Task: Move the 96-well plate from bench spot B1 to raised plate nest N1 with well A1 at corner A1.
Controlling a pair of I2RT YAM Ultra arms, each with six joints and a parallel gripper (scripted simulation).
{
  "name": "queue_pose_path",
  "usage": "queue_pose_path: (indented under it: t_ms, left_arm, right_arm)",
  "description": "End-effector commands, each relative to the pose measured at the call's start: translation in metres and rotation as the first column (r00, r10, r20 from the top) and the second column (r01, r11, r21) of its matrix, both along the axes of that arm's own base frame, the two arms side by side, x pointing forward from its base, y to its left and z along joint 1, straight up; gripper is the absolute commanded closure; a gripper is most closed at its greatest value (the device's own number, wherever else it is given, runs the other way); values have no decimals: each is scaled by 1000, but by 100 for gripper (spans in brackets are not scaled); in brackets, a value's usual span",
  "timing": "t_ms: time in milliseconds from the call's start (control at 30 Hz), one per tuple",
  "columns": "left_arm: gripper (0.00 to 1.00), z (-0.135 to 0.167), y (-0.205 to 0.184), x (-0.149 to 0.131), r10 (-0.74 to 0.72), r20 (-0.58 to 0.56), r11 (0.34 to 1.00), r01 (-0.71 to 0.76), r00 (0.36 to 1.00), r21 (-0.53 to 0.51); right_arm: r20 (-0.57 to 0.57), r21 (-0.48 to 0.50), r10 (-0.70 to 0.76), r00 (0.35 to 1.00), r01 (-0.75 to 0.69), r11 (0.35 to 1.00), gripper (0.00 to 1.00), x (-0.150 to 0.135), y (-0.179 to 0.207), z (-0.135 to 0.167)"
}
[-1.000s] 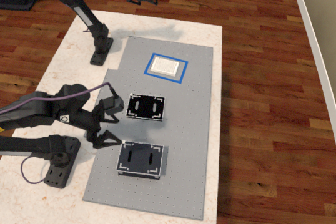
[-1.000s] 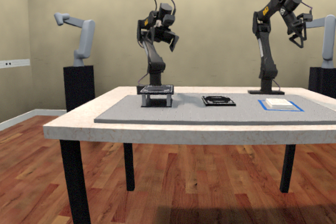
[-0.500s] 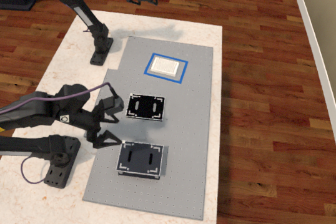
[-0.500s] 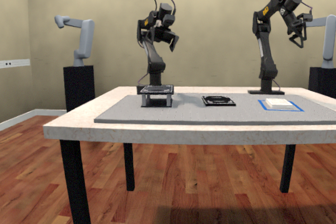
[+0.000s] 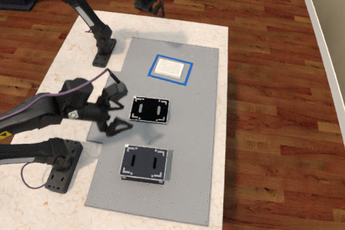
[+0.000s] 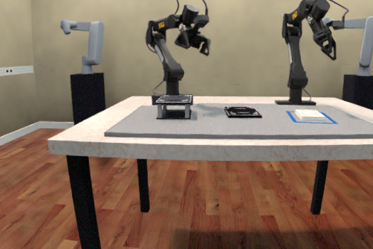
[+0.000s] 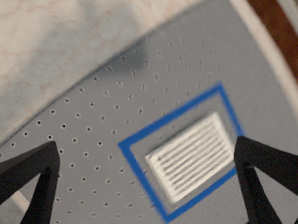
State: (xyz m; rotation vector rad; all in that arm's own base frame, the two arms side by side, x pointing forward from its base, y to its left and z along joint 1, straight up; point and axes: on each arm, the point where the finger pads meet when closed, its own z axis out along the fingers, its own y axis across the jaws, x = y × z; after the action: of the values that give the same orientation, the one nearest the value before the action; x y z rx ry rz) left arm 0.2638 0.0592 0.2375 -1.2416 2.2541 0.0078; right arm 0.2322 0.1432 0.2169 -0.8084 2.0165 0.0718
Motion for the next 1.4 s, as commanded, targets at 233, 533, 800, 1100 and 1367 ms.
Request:
queue_pose_path:
  t_ms: [233, 533, 800, 1100, 1367]
  left_arm:
    - [0, -43, -47, 38, -471, -36, 873, 471, 882, 126]
    - [0, -91, -88, 60, -758, -148, 612, 770, 636, 180]
    - [0, -121, -107, 68, -844, -217, 463, 871, 490, 165]
    - [0, -128, -108, 65, -843, -239, 460, 876, 482, 145]
    - [0, -128, -108, 65, -843, -239, 460, 876, 482, 145]
  right_arm:
    - [115, 162, 249, 962, -265, 950, 0, -7, 95, 18]
    - [166, 230, 441, 882, -469, 853, 0, -48, 154, 19]
    - [159, 229, 508, 846, -532, 815, 0, -68, 172, 13]
    - [164, 228, 504, 848, -530, 817, 0, -68, 170, 14]
    - [164, 228, 504, 848, -530, 817, 0, -68, 170, 14]
